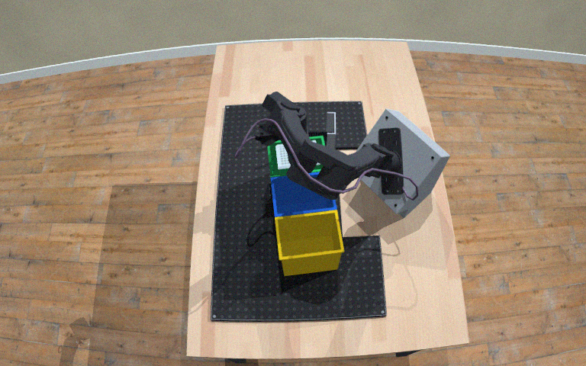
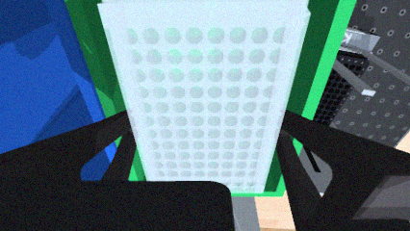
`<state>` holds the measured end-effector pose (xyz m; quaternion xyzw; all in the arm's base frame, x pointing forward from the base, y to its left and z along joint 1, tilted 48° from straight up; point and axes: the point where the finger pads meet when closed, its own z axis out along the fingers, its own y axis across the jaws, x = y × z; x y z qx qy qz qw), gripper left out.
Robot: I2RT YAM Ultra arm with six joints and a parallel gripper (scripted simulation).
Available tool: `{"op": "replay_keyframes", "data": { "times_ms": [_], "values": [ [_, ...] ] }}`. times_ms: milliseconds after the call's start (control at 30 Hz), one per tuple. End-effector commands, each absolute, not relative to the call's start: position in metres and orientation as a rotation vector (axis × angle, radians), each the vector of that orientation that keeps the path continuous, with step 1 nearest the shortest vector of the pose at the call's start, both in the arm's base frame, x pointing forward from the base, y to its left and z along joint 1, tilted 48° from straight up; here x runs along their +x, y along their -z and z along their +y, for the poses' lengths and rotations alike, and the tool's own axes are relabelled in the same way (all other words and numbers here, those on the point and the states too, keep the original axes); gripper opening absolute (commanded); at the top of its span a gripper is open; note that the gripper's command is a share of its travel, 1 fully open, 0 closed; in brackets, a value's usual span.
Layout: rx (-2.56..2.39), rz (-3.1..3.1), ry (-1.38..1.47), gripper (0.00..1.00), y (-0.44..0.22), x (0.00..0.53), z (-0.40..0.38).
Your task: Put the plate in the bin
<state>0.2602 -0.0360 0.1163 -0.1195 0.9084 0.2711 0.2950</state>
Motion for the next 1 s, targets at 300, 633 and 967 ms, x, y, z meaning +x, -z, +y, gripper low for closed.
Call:
{"op": "replay_keyframes", "data": {
  "times_ms": [300, 633, 967],
  "values": [
    [-0.299, 2.392, -0.669, 0.0, -0.118, 0.266, -0.04],
    [-0.304, 2.395, -0.677, 0.0, -0.111, 0.269, -0.034],
    [-0.29, 2.405, -0.692, 0.0, -0.103, 0.271, -0.033]
  ]
}}
